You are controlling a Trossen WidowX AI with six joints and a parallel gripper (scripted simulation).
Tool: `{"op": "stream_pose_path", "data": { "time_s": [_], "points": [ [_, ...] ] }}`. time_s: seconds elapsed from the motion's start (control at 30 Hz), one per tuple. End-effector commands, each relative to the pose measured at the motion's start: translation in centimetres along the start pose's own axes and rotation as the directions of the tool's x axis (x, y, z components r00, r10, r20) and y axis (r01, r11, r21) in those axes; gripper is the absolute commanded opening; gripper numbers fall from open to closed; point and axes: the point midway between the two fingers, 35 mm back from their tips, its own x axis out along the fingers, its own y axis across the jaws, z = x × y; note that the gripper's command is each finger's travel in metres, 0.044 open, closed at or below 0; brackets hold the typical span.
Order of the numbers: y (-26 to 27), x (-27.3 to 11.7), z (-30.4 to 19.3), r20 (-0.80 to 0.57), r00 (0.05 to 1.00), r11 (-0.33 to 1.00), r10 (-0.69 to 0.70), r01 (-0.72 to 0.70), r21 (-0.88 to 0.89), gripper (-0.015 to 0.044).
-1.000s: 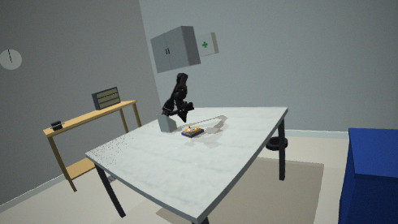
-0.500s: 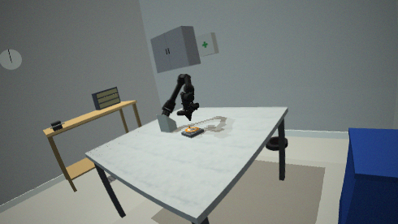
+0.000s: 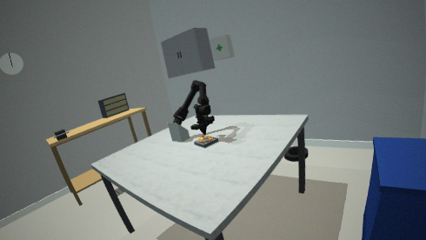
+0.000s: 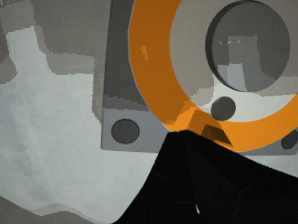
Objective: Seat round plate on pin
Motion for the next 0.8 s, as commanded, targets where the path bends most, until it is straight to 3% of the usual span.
{"op": "stream_pose_path", "data": {
  "time_s": [0.0, 0.77],
  "points": [
    [-0.2, 0.3, -0.3, -0.003, 1.0, 1.0, 0.005, -0.005, 0.007, 0.0],
    [-2.2, 0.5, -1.7, -0.004, 1.0, 1.0, 0.004, -0.004, 0.007, 0.0]
  ]
}}
